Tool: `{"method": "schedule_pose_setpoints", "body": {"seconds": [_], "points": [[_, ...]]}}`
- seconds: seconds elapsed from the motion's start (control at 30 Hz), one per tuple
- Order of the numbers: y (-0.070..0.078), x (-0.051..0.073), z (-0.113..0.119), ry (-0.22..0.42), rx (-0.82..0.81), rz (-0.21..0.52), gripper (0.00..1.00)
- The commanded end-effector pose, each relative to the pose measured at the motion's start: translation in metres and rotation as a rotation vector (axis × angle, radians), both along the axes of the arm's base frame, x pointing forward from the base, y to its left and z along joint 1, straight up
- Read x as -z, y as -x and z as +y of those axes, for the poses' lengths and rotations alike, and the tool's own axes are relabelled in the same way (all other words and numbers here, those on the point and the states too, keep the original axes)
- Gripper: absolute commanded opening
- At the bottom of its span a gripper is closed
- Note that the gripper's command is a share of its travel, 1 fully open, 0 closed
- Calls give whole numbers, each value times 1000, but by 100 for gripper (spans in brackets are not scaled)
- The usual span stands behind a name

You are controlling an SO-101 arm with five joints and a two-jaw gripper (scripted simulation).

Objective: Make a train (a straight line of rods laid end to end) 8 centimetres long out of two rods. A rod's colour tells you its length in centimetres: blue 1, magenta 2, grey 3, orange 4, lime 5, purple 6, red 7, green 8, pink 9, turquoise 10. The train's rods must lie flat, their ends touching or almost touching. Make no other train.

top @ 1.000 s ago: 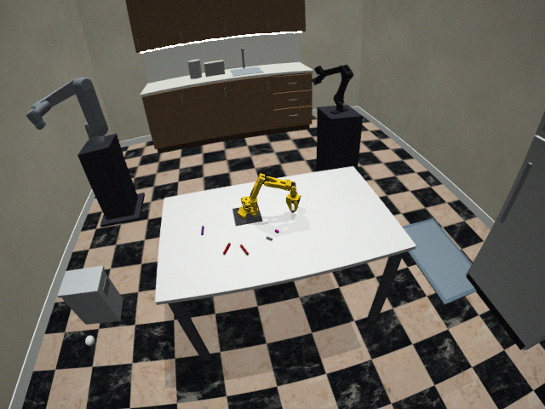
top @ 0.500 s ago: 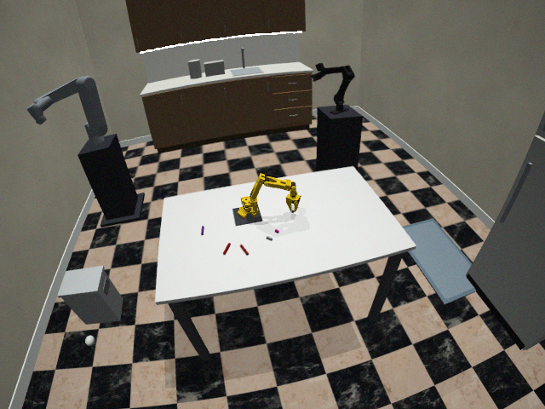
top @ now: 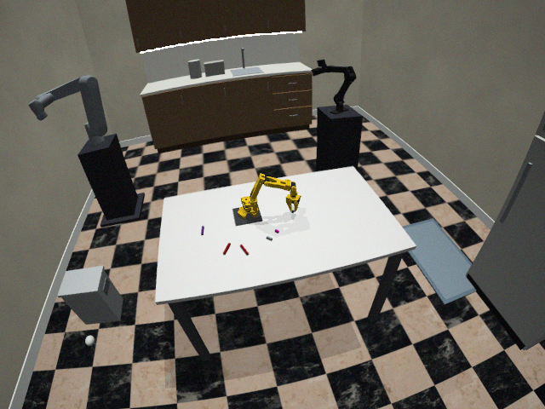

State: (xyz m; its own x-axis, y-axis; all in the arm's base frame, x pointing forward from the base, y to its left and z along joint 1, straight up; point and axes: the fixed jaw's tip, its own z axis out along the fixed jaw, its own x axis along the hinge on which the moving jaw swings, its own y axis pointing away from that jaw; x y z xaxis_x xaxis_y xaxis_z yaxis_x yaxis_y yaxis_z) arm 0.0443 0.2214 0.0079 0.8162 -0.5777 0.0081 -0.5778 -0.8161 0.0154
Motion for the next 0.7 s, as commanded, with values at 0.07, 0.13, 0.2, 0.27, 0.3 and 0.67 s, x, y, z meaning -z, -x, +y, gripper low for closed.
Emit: {"method": "schedule_pose_setpoints", "body": {"seconds": [0.07, 0.13, 0.2, 0.27, 0.3, 0.67], "points": [[2, 3, 0, 9, 1, 3, 0], [2, 3, 0, 9, 1, 3, 0], [2, 3, 0, 9, 1, 3, 0], [2, 3, 0, 9, 1, 3, 0], [2, 3, 0, 9, 1, 3, 0], [2, 0, 3, -3, 1, 1, 0]]}}
